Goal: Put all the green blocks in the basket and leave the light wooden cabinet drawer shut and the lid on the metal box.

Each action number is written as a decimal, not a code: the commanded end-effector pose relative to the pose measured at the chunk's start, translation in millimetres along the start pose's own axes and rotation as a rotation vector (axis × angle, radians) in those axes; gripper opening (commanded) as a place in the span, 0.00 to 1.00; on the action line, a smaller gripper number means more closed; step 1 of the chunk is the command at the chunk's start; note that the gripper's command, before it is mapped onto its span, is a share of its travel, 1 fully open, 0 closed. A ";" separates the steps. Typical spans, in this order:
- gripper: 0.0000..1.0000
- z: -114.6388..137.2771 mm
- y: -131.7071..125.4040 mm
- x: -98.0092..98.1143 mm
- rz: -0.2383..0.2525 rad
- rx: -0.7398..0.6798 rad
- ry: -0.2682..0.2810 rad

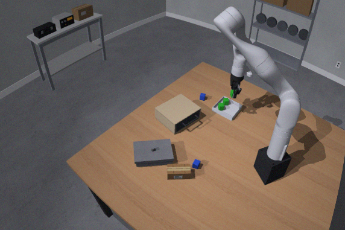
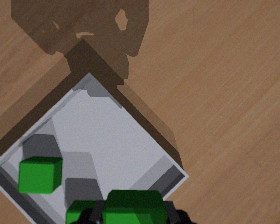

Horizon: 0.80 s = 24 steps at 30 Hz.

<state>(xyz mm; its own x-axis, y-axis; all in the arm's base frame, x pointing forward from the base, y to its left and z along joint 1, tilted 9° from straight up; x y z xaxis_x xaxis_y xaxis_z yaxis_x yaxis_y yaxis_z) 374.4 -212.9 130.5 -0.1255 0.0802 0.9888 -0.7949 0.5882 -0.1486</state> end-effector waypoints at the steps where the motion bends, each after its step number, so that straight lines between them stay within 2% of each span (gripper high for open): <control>1: 0.10 0.0 -0.4 -4.6 0.001 0.000 -0.001; 24: 0.10 0.4 -0.4 -52.7 0.001 0.000 -0.001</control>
<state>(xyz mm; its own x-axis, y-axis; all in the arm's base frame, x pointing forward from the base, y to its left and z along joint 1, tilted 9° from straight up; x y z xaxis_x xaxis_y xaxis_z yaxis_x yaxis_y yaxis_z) 380.0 -217.0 83.0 -0.1248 0.0802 0.9889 -0.7949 0.5884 -0.1480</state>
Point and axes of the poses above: the point where the finger pads meet when closed, its own x axis back along the fingers, its own y axis across the jaws, z = x × y, the point moved 3 cm from there along x, back along the fingers, and after that the axes turned 7 degrees about x, right-handed, at the moved point
